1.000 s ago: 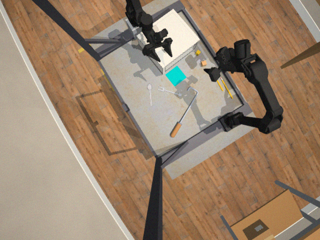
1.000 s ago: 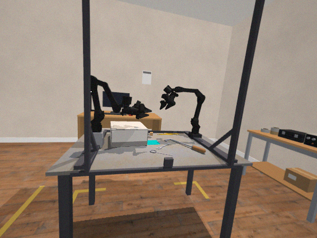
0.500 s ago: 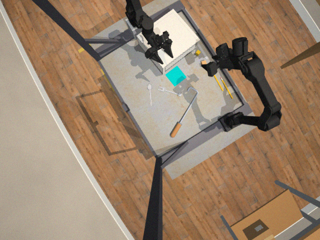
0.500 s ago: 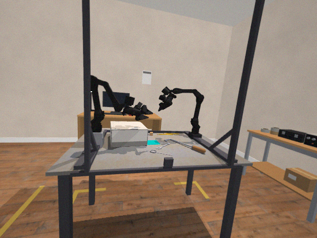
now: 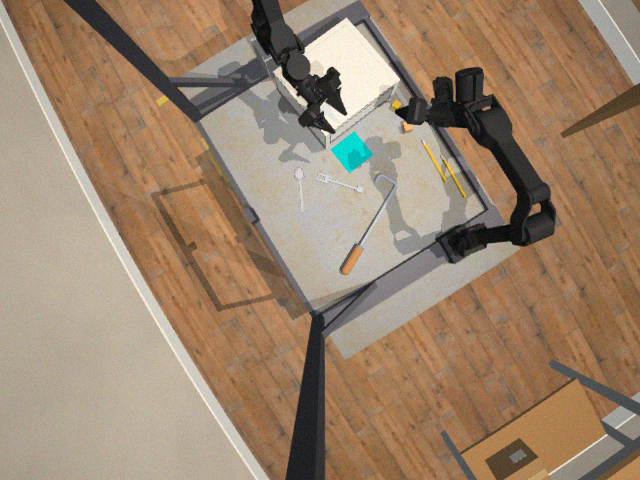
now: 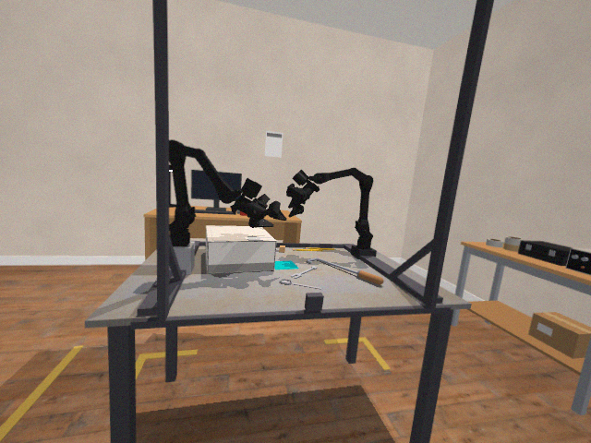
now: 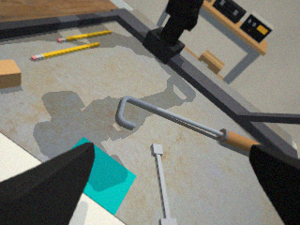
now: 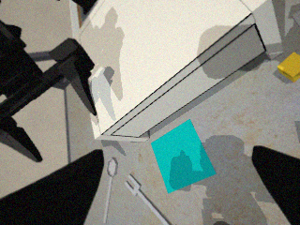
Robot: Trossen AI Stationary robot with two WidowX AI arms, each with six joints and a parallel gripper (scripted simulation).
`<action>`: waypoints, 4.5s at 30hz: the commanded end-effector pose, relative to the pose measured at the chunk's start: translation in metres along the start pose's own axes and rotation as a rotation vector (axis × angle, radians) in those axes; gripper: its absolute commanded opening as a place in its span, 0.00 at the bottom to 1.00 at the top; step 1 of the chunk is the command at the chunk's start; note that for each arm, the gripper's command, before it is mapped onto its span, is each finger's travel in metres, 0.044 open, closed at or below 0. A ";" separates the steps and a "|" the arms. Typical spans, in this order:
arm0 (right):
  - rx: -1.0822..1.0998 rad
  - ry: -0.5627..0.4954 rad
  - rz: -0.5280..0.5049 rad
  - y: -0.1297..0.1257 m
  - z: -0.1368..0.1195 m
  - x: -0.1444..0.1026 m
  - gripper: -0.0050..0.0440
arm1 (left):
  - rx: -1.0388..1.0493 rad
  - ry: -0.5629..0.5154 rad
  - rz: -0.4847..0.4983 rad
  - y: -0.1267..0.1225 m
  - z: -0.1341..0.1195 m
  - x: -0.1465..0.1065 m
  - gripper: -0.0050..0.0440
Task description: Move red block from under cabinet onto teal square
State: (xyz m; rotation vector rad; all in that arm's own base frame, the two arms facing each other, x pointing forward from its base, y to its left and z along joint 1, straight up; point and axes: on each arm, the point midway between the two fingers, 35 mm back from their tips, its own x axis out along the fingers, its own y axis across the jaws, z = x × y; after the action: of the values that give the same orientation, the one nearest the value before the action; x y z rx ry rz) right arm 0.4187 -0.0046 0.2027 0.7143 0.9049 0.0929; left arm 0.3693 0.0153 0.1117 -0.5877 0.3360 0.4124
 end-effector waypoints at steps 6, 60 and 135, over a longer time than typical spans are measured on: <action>0.326 -0.039 0.062 -0.020 0.015 0.026 1.00 | -0.018 0.021 0.159 0.004 0.002 0.002 1.00; 2.047 0.295 0.309 -0.130 0.001 0.155 1.00 | 0.141 -0.067 0.662 0.031 0.026 -0.042 1.00; 0.958 0.193 -0.553 0.081 -0.258 0.134 0.63 | 0.404 0.224 0.086 -0.076 -0.005 0.034 1.00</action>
State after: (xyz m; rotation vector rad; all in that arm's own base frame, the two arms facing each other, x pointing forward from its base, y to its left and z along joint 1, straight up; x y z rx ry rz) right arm 0.3542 0.2101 0.0355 1.4539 1.2695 -0.8767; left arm 0.3995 -0.0174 0.1184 -0.2504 0.6705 0.5418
